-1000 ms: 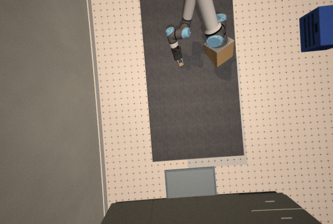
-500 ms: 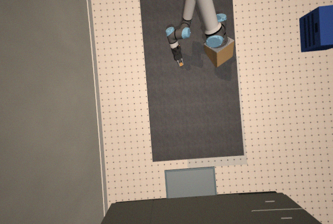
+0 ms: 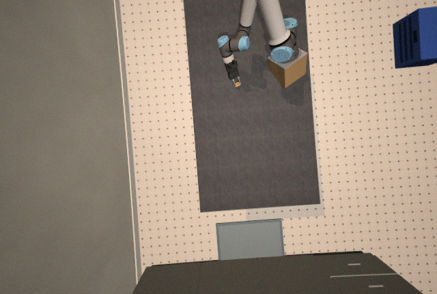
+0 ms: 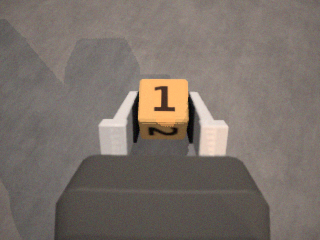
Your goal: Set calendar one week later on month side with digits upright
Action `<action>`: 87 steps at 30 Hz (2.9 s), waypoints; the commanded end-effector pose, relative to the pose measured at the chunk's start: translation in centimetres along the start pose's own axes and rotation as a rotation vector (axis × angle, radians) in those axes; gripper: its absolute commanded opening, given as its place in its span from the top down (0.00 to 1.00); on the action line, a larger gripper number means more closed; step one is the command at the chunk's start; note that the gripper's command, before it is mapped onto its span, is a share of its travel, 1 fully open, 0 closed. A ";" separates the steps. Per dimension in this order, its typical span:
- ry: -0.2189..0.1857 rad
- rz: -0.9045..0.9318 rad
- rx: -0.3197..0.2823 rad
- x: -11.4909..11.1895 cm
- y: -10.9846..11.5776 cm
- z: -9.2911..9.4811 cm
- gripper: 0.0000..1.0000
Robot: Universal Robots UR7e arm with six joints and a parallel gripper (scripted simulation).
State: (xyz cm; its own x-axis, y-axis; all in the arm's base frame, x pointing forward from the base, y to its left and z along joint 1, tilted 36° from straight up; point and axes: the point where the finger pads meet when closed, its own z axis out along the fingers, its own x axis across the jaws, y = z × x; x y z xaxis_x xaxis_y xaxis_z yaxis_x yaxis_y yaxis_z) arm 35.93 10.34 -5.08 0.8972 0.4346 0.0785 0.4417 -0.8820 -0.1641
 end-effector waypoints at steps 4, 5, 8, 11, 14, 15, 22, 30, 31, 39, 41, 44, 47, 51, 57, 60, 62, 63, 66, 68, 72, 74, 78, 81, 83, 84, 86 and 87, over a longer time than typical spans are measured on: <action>0.001 0.000 0.000 0.0 0.2 0.2 0.43; 0.001 0.000 0.000 0.0 0.2 0.2 0.43; 0.001 0.000 0.000 0.0 0.3 0.2 0.43; 0.001 0.000 0.000 0.0 0.3 0.3 0.43; 0.001 0.000 0.000 0.0 0.3 0.3 0.43; 0.001 0.000 0.000 0.0 0.3 0.3 0.43; 0.001 0.000 0.000 0.0 0.3 0.3 0.43; 0.001 0.000 0.000 0.0 0.3 0.3 0.43; 0.001 0.000 0.000 0.0 0.3 0.3 0.43; 0.001 0.000 0.000 0.0 0.3 0.3 0.43; 0.001 0.000 0.000 0.0 0.3 0.3 0.43; 0.001 0.000 0.000 0.0 0.3 0.3 0.43; 0.001 0.000 0.000 0.0 0.3 0.3 0.43; 0.001 0.000 0.000 0.0 0.3 0.3 0.43; 0.001 0.000 0.000 0.0 0.3 0.3 0.43; 0.001 0.000 0.000 0.0 0.3 0.3 0.43; 0.001 0.000 0.000 0.0 0.3 0.3 0.43; 0.001 0.000 0.000 0.0 0.3 0.3 0.43; 0.001 0.000 0.000 0.0 0.3 0.3 0.43; 0.001 0.000 0.000 0.0 0.3 0.3 0.37; 0.001 0.000 0.000 0.0 0.3 0.3 0.31; 0.001 0.000 0.000 0.0 0.3 0.3 0.25; 0.001 0.000 0.000 0.0 0.3 0.3 0.19; 0.001 0.000 0.000 0.0 0.3 0.3 0.13; 0.001 0.000 0.000 0.0 0.3 0.3 0.13; 0.001 0.000 0.000 0.0 0.3 0.3 0.13; 0.001 0.000 0.000 0.0 0.3 0.3 0.00; 0.001 0.000 0.000 0.0 0.3 0.3 0.00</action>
State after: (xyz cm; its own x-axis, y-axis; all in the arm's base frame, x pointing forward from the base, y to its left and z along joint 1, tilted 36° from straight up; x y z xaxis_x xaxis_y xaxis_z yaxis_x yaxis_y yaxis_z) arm 36.07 10.13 -5.43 0.8972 0.4346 0.0785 0.4416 -0.8820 -0.1642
